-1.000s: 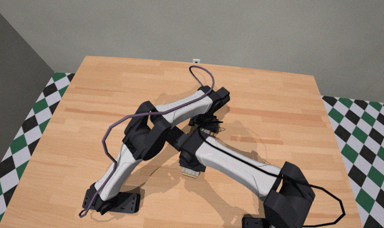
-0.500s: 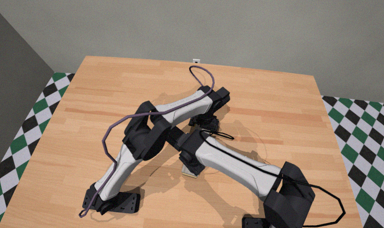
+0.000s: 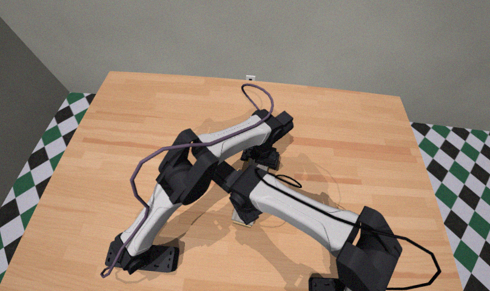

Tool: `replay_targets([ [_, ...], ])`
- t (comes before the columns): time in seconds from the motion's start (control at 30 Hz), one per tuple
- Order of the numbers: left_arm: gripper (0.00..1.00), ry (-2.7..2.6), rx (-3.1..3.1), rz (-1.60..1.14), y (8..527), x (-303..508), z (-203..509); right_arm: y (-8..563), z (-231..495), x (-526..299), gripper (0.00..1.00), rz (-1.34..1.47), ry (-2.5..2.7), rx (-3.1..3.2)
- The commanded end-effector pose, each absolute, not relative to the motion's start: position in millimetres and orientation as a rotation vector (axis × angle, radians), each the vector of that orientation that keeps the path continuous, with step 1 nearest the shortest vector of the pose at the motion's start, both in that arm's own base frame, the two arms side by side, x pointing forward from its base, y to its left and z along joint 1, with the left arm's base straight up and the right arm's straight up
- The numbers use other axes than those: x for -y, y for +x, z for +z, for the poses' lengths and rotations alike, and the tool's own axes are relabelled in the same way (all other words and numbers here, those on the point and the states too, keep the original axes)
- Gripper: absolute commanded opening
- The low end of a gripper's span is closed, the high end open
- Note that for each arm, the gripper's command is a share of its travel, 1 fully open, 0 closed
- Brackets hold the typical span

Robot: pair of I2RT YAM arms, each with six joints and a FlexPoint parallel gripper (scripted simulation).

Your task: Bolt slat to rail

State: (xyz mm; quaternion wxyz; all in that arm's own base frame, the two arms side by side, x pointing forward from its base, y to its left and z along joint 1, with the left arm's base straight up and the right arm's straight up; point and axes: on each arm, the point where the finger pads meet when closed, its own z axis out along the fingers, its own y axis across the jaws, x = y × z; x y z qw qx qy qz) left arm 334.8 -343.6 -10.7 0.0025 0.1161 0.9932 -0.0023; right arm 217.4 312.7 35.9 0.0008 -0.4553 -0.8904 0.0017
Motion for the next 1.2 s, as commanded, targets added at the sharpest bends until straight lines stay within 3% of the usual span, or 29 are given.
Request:
replay_targets([
  [0.0,0.67,0.364,-3.099,-0.025,338.0,345.3,-3.8,219.0,45.1,-312.9,0.14,-0.048,-1.462,2.782],
  [0.73,0.67,0.364,-3.099,-0.025,338.0,345.3,-3.8,218.8,40.6,-313.3,0.14,-0.021,-1.45,2.789],
  [0.8,0.67,0.364,-3.099,-0.025,338.0,345.3,-3.8,219.5,40.3,-314.8,0.36,-0.02,-1.445,2.792],
  [1.17,0.67,0.364,-3.099,-0.025,338.0,345.3,-3.8,219.5,40.3,-314.8,0.36,-0.02,-1.445,2.792],
])
